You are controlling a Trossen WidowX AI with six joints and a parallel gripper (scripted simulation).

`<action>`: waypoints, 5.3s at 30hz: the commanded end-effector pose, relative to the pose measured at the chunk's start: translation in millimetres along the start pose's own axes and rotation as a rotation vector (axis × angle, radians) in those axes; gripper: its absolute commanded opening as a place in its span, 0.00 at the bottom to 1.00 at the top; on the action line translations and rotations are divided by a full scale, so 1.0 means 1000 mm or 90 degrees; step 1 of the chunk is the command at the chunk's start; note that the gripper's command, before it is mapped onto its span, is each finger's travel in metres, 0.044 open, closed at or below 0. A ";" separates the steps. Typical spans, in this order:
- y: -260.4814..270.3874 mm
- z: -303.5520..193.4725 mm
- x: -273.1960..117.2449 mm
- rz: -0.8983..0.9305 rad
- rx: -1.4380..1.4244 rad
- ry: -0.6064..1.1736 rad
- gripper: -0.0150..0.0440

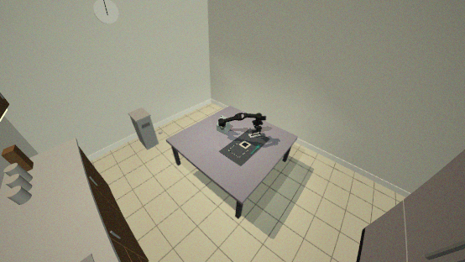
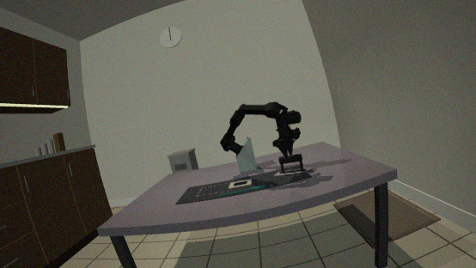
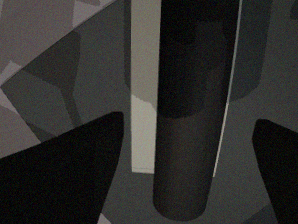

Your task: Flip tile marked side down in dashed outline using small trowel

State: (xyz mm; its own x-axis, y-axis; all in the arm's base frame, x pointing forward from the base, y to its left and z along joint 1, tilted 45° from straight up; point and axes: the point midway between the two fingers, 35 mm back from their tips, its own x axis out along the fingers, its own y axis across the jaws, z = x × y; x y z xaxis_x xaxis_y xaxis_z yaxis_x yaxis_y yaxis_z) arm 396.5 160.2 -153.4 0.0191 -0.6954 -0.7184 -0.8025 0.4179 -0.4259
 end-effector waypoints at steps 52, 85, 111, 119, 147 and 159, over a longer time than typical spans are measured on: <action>0.001 0.003 -0.022 0.004 1.024 -0.021 0.71; 0.002 0.004 -0.021 0.015 1.741 -0.026 0.71; 0.001 0.005 -0.007 0.011 1.961 -0.021 0.71; 0.000 0.006 0.006 0.005 1.979 -0.015 0.71; 0.000 0.007 0.023 -0.004 2.001 -0.006 0.47; 0.000 0.007 0.023 -0.004 1.998 -0.006 0.47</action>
State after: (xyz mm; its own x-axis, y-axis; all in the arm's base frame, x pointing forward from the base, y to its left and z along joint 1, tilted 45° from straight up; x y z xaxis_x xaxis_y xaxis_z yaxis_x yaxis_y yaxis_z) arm 401.2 147.8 -173.4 0.0176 -0.7005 -0.7134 0.8039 -0.4143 0.4267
